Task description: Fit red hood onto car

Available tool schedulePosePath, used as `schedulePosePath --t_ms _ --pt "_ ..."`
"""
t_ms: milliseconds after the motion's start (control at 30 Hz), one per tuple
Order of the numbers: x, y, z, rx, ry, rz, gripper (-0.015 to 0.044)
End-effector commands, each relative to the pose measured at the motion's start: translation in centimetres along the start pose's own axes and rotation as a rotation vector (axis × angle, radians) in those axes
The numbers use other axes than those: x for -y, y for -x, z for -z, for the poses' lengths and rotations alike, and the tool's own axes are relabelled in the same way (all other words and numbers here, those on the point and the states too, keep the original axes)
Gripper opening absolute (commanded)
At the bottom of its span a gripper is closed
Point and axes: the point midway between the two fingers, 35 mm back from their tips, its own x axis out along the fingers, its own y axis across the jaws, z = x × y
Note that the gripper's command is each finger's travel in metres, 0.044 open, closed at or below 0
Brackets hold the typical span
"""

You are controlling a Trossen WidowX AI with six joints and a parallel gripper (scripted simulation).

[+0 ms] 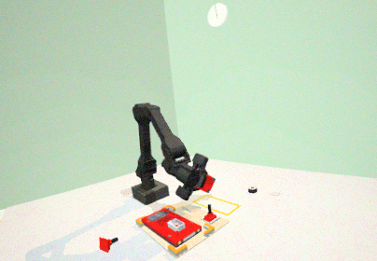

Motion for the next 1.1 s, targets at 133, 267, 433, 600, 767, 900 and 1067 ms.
schedulePosePath --t_ms 133,267,433,600,767,900,1067 --pt "0.0 0.0 0.0 0.0 -0.196 -0.001 0.0" --pt "0.1 0.0 0.0 0.0 -0.296 -0.001 0.0" --pt "0.3 -0.1 -0.1 0.0 -0.449 -0.001 0.0" --pt "0.6 -0.2 -0.2 0.0 -0.604 -0.001 0.0" --pt "1.2 -0.4 -0.3 0.0 -0.761 -0.001 0.0" --pt "1.7 -0.5 -0.5 0.0 -0.892 0.0 0.0" --pt "2.7 -0.8 -0.7 0.001 -1.055 0.0 0.0"
